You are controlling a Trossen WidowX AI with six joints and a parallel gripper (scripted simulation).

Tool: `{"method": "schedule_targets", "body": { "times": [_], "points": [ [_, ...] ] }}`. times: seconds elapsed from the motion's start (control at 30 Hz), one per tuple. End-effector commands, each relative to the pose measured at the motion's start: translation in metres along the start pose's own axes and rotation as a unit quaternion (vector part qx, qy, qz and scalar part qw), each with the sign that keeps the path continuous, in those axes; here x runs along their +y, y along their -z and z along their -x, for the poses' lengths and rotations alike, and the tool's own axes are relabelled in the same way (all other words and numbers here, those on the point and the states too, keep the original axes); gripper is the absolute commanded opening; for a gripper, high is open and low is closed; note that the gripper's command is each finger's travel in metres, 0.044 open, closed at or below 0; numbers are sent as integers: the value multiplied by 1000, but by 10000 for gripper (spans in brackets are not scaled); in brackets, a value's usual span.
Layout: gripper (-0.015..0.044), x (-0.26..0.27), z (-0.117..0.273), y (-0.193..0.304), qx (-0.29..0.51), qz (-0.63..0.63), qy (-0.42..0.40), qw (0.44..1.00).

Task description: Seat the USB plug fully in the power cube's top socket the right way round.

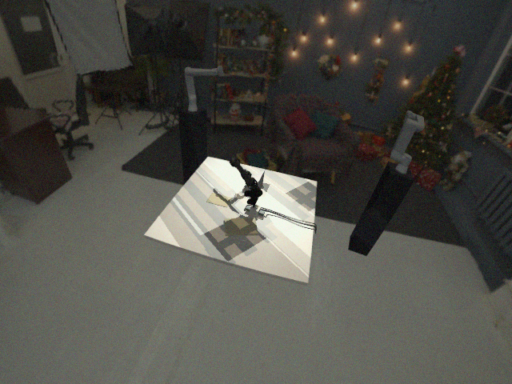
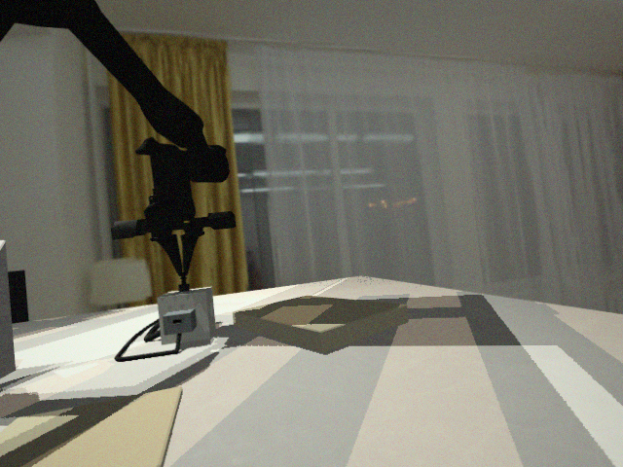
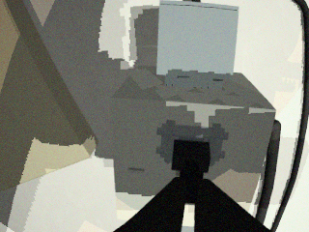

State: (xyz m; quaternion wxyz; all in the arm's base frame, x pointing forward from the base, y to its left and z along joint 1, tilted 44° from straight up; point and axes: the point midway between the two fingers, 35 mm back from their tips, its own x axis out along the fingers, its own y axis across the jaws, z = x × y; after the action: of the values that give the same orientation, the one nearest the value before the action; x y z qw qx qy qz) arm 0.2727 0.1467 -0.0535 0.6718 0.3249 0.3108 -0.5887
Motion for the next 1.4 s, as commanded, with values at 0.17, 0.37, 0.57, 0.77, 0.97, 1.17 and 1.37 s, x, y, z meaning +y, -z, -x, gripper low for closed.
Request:
{"method": "schedule_targets", "body": {
  "times": [0.17,0.37,0.57,0.77,0.97,1.17,1.37],
  "points": [
    [0,0,-2,-2,-4,2,0,1000],
    [0,0,-2,-2,-4,2,0,1000],
    [0,0,-2,-2,-4,2,0,1000],
    [95,0,0,0,1,0,0,1000],
    [95,0,0,0,1,0,0,1000],
    [95,0,0,0,1,0,0,1000],
    [95,0,1,0,1,-1,0,1000]
  ]
}}
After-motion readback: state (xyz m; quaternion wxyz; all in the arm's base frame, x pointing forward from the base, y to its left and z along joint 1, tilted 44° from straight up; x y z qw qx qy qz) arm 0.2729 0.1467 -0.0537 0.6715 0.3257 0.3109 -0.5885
